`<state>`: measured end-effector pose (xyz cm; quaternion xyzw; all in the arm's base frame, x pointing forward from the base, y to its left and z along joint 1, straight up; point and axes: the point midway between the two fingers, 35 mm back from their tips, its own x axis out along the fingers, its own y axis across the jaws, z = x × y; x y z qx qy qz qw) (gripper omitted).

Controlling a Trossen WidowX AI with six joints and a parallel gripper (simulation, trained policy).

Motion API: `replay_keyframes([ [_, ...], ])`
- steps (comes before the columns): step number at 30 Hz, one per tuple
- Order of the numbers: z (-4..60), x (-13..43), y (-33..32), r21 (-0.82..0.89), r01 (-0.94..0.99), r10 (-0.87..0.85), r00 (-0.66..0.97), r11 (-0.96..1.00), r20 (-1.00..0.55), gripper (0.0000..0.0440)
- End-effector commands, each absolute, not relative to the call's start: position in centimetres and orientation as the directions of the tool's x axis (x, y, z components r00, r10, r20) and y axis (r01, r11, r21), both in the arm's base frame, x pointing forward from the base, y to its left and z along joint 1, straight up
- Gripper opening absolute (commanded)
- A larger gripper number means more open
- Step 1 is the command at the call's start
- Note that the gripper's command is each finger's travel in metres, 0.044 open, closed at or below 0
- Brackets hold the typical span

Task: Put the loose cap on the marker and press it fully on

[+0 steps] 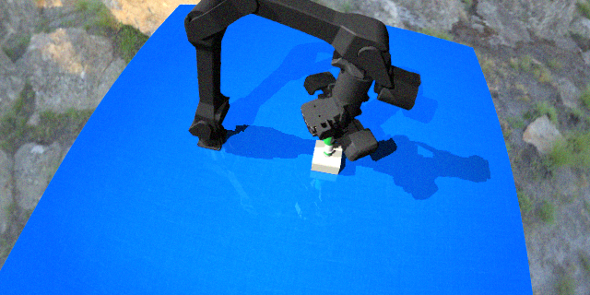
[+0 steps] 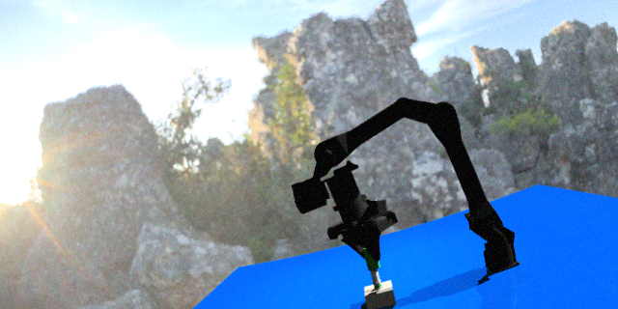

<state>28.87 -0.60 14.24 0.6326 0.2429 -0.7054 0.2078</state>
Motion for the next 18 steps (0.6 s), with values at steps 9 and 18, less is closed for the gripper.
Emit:
replay_keyframes([
  [9,10.8,28.4,-0.6,-0.124,0.619,0.034,-0.156,-0.775,-0.987,0.0],
  [18,9.0,28.3,-0.6,-0.13,0.646,0.033,-0.161,-0.753,-0.986,0.0004],
])
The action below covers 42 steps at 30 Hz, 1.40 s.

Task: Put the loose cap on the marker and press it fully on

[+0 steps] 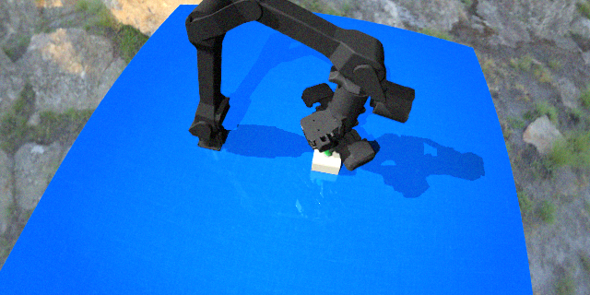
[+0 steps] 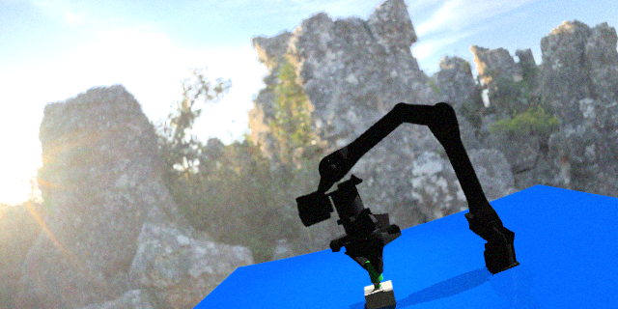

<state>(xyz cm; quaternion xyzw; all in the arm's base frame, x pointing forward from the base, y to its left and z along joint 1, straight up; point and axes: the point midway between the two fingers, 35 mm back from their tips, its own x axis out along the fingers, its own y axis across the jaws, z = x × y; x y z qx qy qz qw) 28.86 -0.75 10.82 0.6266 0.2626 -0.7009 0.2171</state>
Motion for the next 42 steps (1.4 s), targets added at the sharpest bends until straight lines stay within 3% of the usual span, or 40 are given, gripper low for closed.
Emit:
replay_keyframes([
  [1,9.0,28.3,-0.6,-0.13,0.646,0.032,-0.161,-0.752,-0.986,0.0004],
  [15,8.6,28.3,-0.6,-0.13,0.654,0.031,-0.161,-0.745,-0.987,0.0016],
  [17,8.5,28.0,-0.6,-0.137,0.654,0.032,-0.169,-0.744,-0.985,0.0047],
  [42,7.8,28.2,-1.6,-0.098,0.707,-0.009,-0.145,-0.7,-0.989,0.0076],
])
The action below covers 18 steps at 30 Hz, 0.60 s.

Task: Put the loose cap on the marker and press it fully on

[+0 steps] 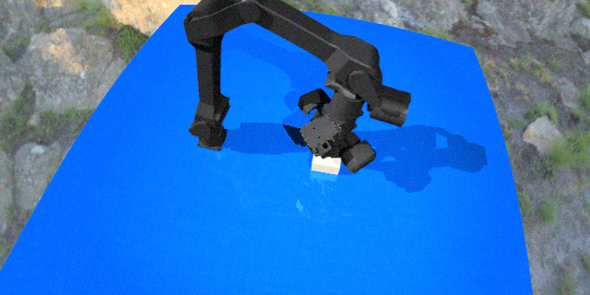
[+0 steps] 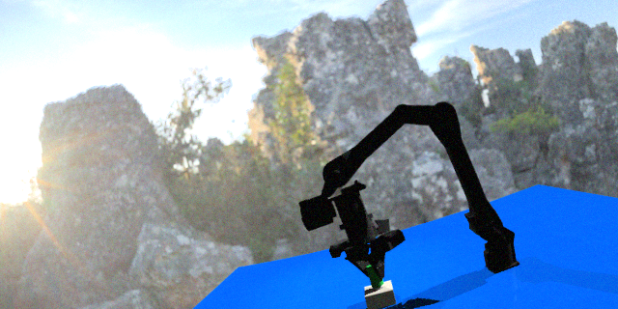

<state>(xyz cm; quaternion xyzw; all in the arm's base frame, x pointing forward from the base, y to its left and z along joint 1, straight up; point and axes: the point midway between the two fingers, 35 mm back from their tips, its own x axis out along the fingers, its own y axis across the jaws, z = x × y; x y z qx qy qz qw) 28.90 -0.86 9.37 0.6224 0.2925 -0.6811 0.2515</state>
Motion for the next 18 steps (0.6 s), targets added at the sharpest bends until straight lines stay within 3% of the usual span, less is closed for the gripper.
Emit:
replay_keyframes([
  [1,7.75,28.24,-1.64,-0.097,0.708,-0.009,-0.145,-0.7,-0.989,0.0078],
  [18,7.71,28.25,-1.73,-0.094,0.713,-0.013,-0.143,-0.695,-0.99,0.0099],
])
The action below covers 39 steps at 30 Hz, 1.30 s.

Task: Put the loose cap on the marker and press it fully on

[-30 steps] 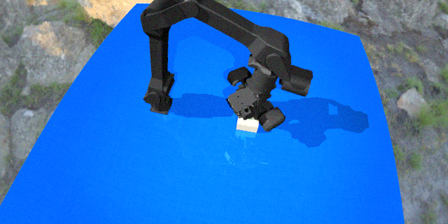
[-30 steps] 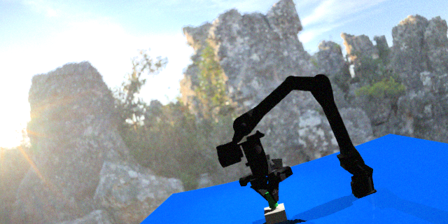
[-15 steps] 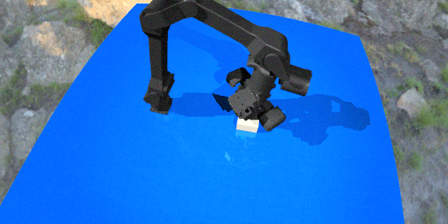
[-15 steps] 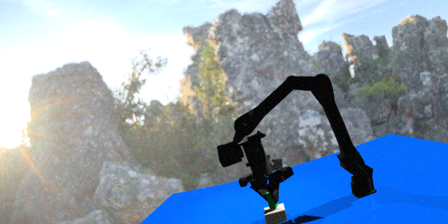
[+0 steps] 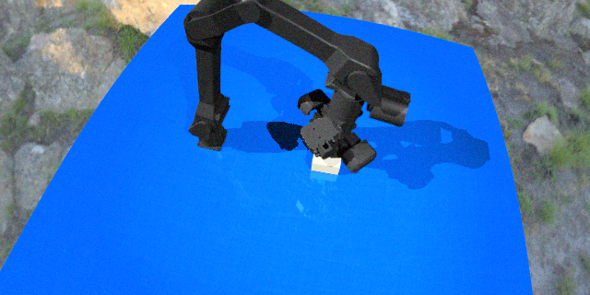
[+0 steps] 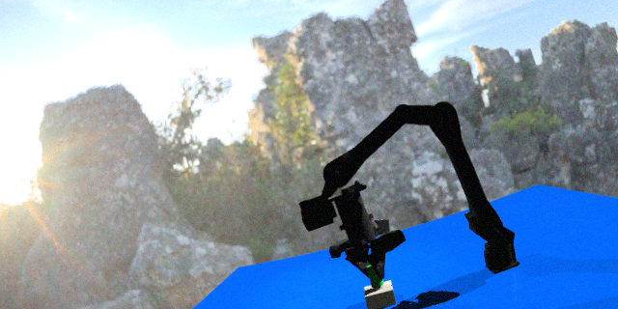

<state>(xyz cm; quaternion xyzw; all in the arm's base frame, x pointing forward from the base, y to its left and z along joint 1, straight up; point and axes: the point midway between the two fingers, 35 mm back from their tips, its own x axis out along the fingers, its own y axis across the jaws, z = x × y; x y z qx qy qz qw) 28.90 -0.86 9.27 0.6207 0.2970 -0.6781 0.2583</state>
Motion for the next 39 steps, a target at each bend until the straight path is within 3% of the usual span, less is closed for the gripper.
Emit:
replay_keyframes([
  [1,7.71,28.25,-1.74,-0.094,0.714,-0.013,-0.143,-0.694,-0.99,0.0101],
  [33,7.64,28.32,-1.96,-0.086,0.728,-0.02,-0.136,-0.68,-0.991,0.0141],
  [36,7.68,27.86,-1.88,-0.099,0.731,-0.014,-0.147,-0.675,-0.989,0.0167],
  [39,7.97,27.4,-1.82,-0.107,0.734,-0.01,-0.153,-0.671,-0.988,0.0228],
])
